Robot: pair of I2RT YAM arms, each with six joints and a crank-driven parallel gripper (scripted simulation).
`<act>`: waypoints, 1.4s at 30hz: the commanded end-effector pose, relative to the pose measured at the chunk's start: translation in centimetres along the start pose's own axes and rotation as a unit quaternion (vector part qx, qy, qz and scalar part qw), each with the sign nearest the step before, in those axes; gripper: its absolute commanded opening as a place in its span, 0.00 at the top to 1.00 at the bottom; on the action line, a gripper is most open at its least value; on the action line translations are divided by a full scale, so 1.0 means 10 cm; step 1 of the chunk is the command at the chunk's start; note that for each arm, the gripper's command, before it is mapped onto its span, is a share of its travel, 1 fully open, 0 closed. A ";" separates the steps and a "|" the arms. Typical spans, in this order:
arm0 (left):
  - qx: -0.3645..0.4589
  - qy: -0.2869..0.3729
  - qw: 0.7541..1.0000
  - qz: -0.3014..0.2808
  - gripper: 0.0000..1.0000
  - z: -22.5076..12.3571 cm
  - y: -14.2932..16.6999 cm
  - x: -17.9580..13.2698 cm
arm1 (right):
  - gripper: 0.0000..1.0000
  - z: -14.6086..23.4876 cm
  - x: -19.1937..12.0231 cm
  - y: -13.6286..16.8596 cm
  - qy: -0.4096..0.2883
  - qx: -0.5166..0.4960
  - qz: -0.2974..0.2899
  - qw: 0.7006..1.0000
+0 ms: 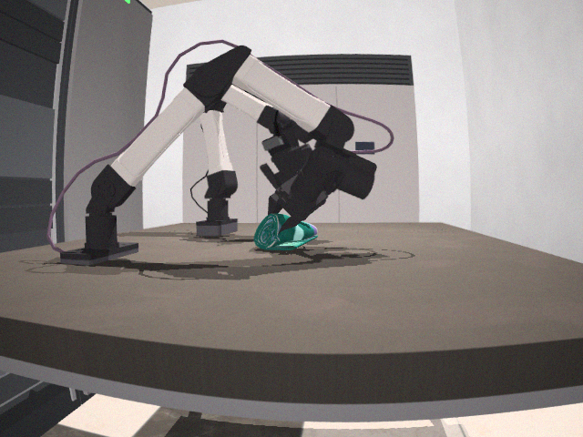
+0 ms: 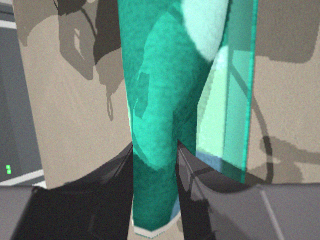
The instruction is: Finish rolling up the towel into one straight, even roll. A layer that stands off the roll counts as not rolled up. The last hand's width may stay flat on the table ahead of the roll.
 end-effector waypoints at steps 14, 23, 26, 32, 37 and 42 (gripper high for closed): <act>-0.002 0.006 1.000 0.000 0.02 -0.23 0.44 0.49 | 0.69 -0.09 0.06 0.09 -0.005 0.002 0.008 1.000; -0.002 0.006 1.000 0.000 0.19 -0.17 0.43 0.55 | 0.69 -0.09 0.06 0.09 -0.005 0.002 0.008 1.000; -0.002 0.006 1.000 0.000 0.23 -0.17 0.43 0.55 | 0.69 -0.09 0.06 0.09 -0.005 0.002 0.008 1.000; -0.002 0.006 1.000 0.000 0.49 -0.17 0.43 0.55 | 0.69 -0.09 0.06 0.09 -0.005 0.002 0.008 1.000; -0.002 0.006 1.000 0.000 0.61 -0.17 0.43 0.55 | 0.69 -0.09 0.06 0.09 -0.005 0.002 0.008 1.000; -0.002 0.006 1.000 0.000 0.64 -0.17 0.43 0.55 | 0.69 -0.09 0.06 0.09 -0.005 0.002 0.008 1.000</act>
Point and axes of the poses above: on each arm, the point where the finger pads meet when closed, its own x axis out along the fingers, its own z axis across the jaws, y = z × x, the point moved 6 cm from there along -x, back along the fingers, and after that the axes turned 15 degrees about -x, right-handed, at the moved point
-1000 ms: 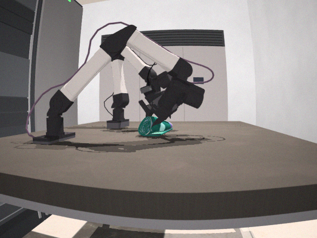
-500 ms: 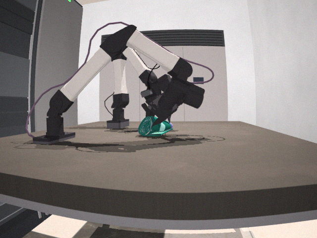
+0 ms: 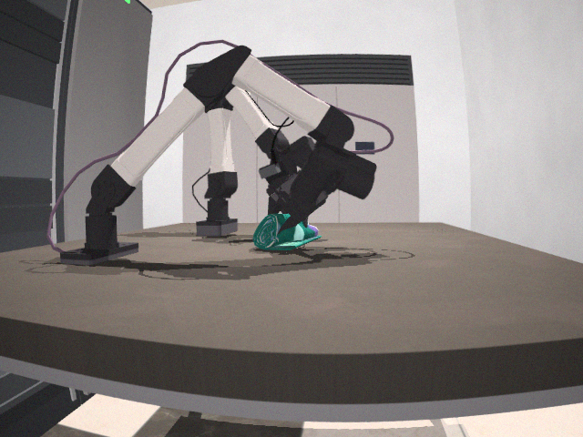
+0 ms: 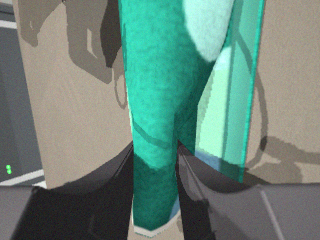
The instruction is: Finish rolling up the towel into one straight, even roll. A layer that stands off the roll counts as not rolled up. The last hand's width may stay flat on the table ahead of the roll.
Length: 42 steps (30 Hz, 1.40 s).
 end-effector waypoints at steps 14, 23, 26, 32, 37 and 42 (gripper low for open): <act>-0.002 -0.004 1.000 0.002 0.70 0.03 0.01 0.03 | 0.65 -0.09 0.06 0.09 -0.005 0.003 0.008 1.000; -0.002 -0.004 1.000 0.002 0.70 0.03 0.01 0.03 | 0.40 -0.05 0.02 0.05 -0.005 0.003 0.008 1.000; -0.002 -0.004 1.000 0.002 0.70 0.03 0.01 0.03 | 0.29 -0.03 0.00 0.03 -0.005 0.003 0.008 1.000; -0.002 -0.004 1.000 0.002 0.70 0.03 0.01 0.03 | 0.15 -0.02 -0.03 0.02 -0.005 0.003 0.008 1.000; -0.002 -0.004 1.000 0.002 0.70 0.03 0.01 0.03 | 0.15 -0.02 -0.14 0.02 -0.005 0.003 0.008 1.000; -0.002 -0.004 1.000 0.002 0.70 0.03 0.01 0.03 | 0.15 -0.03 -0.42 0.01 -0.005 0.003 0.008 1.000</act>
Point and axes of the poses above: on each arm, the point where the finger pads meet when closed, its own x axis out along the fingers, its own z axis across the jaws, y = z × x, the point moved 6 cm from there along -x, back along the fingers, and after that the axes turned 15 degrees about -x, right-handed, at the moved point
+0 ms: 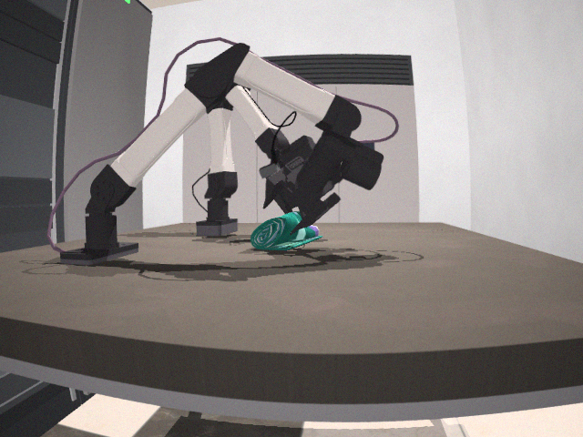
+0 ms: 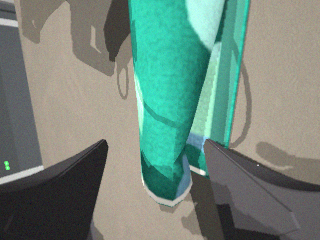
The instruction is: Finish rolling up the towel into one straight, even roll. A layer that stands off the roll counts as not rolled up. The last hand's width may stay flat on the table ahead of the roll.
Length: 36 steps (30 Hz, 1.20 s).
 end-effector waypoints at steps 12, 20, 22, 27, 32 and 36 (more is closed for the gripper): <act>-0.007 0.002 1.000 0.006 0.70 0.01 0.02 0.03 | 0.15 -0.03 -0.46 0.08 -0.011 0.011 0.008 1.000; -0.038 0.038 0.998 0.018 0.70 0.05 0.00 0.02 | 0.15 -0.03 -0.46 0.08 -0.011 0.011 0.008 1.000; -0.050 0.053 0.997 0.023 0.70 0.07 -0.01 0.02 | 0.15 -0.03 -0.46 0.08 -0.011 0.011 0.008 1.000; -0.073 0.079 0.994 0.032 0.70 0.11 -0.02 0.02 | 0.15 -0.03 -0.46 0.08 -0.011 0.011 0.008 1.000; -0.115 0.129 0.984 0.049 0.70 0.17 -0.04 0.02 | 0.15 -0.03 -0.46 0.08 -0.011 0.011 0.008 1.000; -0.153 0.173 0.971 0.064 0.70 0.23 -0.05 0.03 | 0.15 -0.03 -0.46 0.08 -0.011 0.011 0.008 1.000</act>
Point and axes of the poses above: on each arm, the point where the finger pads meet when closed, its own x axis out along the fingers, its own z axis across the jaws, y = z × x, the point moved 6 cm from there along -x, back along the fingers, and after that the axes turned 15 degrees about -x, right-handed, at the moved point
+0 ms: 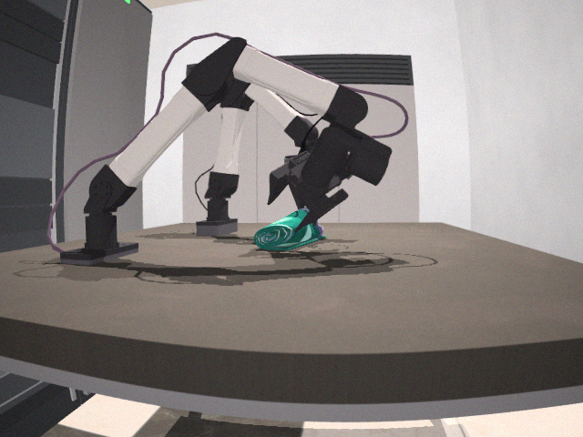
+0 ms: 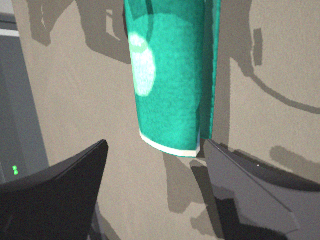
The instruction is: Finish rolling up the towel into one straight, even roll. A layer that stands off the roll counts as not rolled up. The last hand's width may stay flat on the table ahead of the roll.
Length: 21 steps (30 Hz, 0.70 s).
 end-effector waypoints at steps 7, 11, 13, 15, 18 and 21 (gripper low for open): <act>-0.106 0.129 0.985 0.044 0.70 -0.03 0.08 0.03 | 0.15 -0.01 -0.08 -0.11 -0.034 -0.020 0.017 0.999; -0.144 0.174 0.972 0.059 0.70 0.02 0.06 0.04 | 0.15 -0.01 -0.08 -0.11 -0.034 -0.020 0.017 0.999; -0.162 0.195 0.965 0.067 0.70 0.04 0.06 0.04 | 0.15 -0.01 -0.08 -0.11 -0.034 -0.020 0.017 0.999; -0.178 0.215 0.957 0.074 0.70 0.07 0.06 0.05 | 0.15 -0.01 -0.08 -0.11 -0.034 -0.020 0.017 0.999; -0.201 0.242 0.946 0.083 0.70 0.10 0.05 0.06 | 0.15 -0.01 -0.08 -0.11 -0.034 -0.020 0.017 0.999; -0.221 0.265 0.934 0.091 0.70 0.12 0.05 0.07 | 0.15 -0.01 -0.08 -0.11 -0.034 -0.020 0.017 0.999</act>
Point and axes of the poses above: on each arm, the point where the finger pads meet when closed, its own x axis out along the fingers, its own z axis across the jaws, y = z × x, the point moved 6 cm from there along -x, back along the fingers, and after that the axes turned 15 degrees about -x, right-handed, at the moved point
